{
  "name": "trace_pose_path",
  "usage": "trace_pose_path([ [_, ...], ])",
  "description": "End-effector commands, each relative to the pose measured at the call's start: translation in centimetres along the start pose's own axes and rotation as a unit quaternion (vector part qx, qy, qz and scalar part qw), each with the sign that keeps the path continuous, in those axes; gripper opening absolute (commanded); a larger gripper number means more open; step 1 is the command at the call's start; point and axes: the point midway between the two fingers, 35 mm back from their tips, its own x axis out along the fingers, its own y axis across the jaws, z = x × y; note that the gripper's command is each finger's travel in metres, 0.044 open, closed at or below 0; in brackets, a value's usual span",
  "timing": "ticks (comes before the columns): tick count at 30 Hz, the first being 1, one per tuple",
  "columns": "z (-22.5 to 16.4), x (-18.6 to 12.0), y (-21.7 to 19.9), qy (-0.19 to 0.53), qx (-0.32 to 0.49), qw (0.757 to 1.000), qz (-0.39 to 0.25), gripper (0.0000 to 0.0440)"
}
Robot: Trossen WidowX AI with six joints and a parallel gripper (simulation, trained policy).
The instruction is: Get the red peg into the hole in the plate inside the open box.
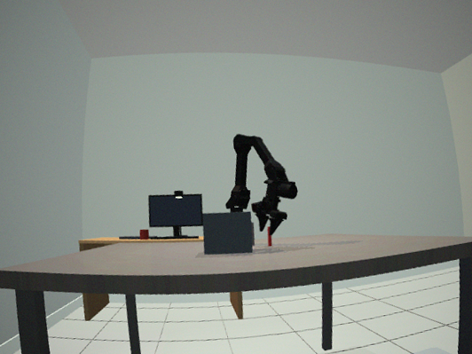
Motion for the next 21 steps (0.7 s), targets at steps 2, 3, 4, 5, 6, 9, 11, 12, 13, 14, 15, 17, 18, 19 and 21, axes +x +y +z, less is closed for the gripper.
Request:
trace_pose_path([
  [2, 0.0, 1.0, -0.1, -0.003, -0.003, 1.0, -0.001, 0.0341],
  [3, -0.1, 1.2, 0.0, -0.002, -0.004, 1.0, 0.001, 0.0315],
  [4, -0.2, 1.4, 0.2, -0.001, -0.006, 1.0, 0.002, 0.0289],
  [5, -0.3, 1.5, 0.3, 0.0, -0.008, 1.0, 0.002, 0.0263],
  [6, -0.4, 1.7, 0.4, 0.002, -0.01, 1.0, 0.003, 0.0238],
  [9, -0.7, 2.2, 0.8, 0.006, -0.019, 1.0, 0.006, 0.0161],
  [11, -0.9, 2.4, 1.0, 0.009, -0.027, 1.0, 0.008, 0.0119],
  [12, -1.1, 2.5, 1.1, 0.01, -0.03, 0.999, 0.01, 0.0093],
  [13, -1.2, 2.6, 1.3, 0.012, -0.034, 0.999, 0.011, 0.0069],
  [14, -1.3, 2.7, 1.4, 0.013, -0.038, 0.999, 0.013, 0.0046],
  [15, -1.4, 2.7, 1.5, 0.015, -0.041, 0.999, 0.015, 0.0028],
  [17, -1.2, 2.4, 1.9, 0.015, -0.039, 0.999, 0.022, 0.0021],
  [18, -1.2, 2.2, 2.0, 0.016, -0.038, 0.999, 0.026, 0.002],
  [19, -1.1, 2.0, 2.1, 0.016, -0.036, 0.999, 0.029, 0.0018],
  [21, -1.1, 1.6, 2.4, 0.018, -0.033, 0.999, 0.037, 0.0014],
])
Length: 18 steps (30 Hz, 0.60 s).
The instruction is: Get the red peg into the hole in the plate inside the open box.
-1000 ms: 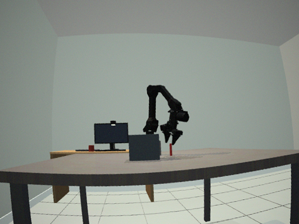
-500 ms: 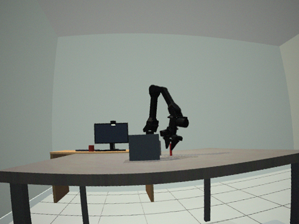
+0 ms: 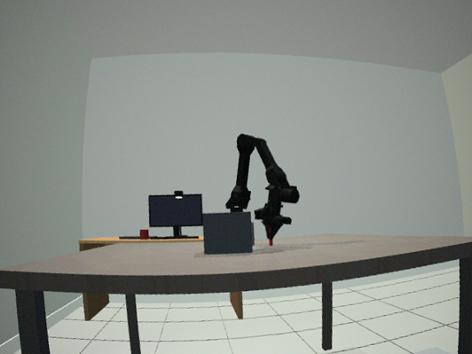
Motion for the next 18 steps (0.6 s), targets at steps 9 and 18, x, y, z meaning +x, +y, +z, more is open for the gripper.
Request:
trace_pose_path([
  [9, 0.4, -2.9, 1.9, 0.015, 0.015, 0.999, 0.048, 0.0],
  [18, 1.3, -6.3, 3.7, 0.025, 0.018, 0.995, 0.093, 0.0],
])
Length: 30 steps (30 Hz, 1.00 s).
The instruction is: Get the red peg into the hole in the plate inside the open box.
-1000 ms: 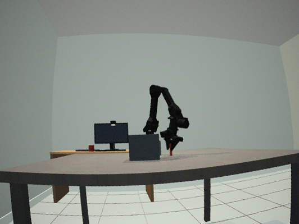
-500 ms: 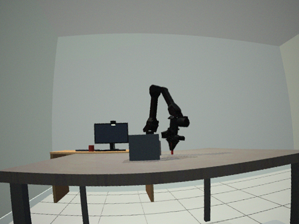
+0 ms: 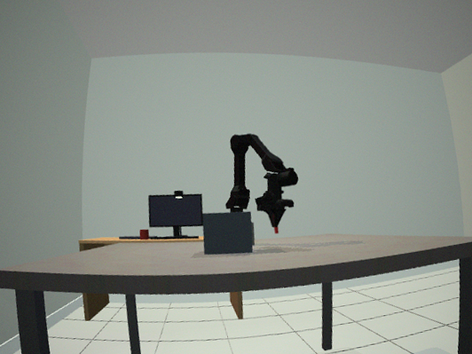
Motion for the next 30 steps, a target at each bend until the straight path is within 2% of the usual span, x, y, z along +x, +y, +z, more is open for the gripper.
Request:
trace_pose_path([
  [1, 0.2, -1.1, 0.9, 0.004, -0.002, 1.0, 0.014, 0.0],
  [18, 5.2, -7.7, 4.1, -0.022, -0.008, 0.998, 0.054, 0.0],
  [30, 9.9, -9.3, 4.5, -0.049, 0.002, 0.998, 0.047, 0.0],
])
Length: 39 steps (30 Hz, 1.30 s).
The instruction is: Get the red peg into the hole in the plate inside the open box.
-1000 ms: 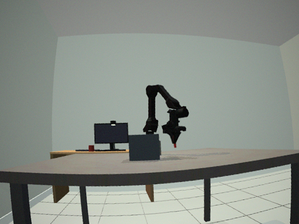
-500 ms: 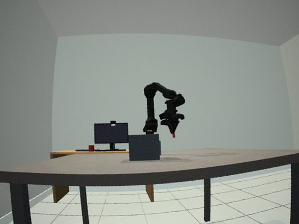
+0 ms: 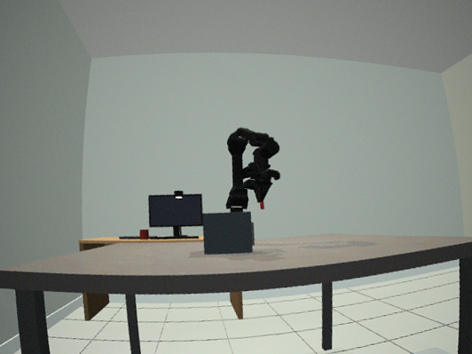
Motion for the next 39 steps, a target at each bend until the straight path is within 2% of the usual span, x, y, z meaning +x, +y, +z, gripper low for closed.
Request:
trace_pose_path([
  [1, 1.0, -0.2, 0.1, -0.007, 0.0, 1.0, -0.002, 0.0],
  [25, 8.0, 1.4, -0.2, -0.017, 0.012, 0.999, -0.036, 0.0],
  [39, 10.6, 4.7, -1.3, -0.01, 0.021, 0.998, -0.057, 0.0],
])
